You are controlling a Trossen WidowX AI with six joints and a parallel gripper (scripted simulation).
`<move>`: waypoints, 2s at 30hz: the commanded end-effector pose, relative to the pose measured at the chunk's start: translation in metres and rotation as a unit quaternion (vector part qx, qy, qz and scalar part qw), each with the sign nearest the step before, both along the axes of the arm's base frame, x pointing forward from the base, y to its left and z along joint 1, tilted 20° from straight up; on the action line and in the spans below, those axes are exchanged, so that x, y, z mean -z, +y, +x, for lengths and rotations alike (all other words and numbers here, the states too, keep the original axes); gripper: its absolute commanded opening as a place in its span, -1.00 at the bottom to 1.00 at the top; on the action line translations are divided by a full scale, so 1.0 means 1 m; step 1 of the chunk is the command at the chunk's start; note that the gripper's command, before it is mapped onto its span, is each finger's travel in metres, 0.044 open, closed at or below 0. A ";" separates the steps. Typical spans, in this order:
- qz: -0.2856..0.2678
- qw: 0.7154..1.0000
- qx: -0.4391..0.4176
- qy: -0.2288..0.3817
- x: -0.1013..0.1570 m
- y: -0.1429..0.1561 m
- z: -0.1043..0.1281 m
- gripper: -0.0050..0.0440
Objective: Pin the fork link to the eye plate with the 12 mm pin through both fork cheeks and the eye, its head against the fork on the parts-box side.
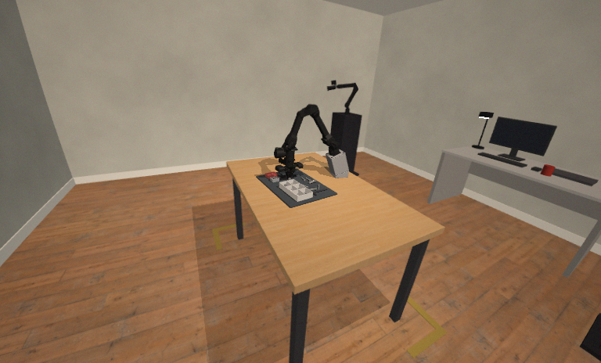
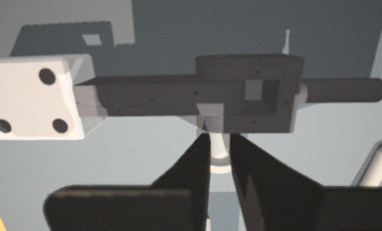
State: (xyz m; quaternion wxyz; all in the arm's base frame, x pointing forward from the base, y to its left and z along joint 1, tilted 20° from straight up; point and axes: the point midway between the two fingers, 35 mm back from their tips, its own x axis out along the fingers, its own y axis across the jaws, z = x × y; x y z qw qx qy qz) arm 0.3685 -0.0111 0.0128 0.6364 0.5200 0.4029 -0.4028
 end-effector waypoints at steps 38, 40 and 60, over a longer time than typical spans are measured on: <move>-0.001 1.000 0.002 -0.011 -0.008 -0.003 0.002 -1.00; -0.001 1.000 0.002 -0.011 -0.008 -0.003 0.002 -1.00; -0.006 1.000 0.000 -0.012 -0.010 -0.010 0.004 -1.00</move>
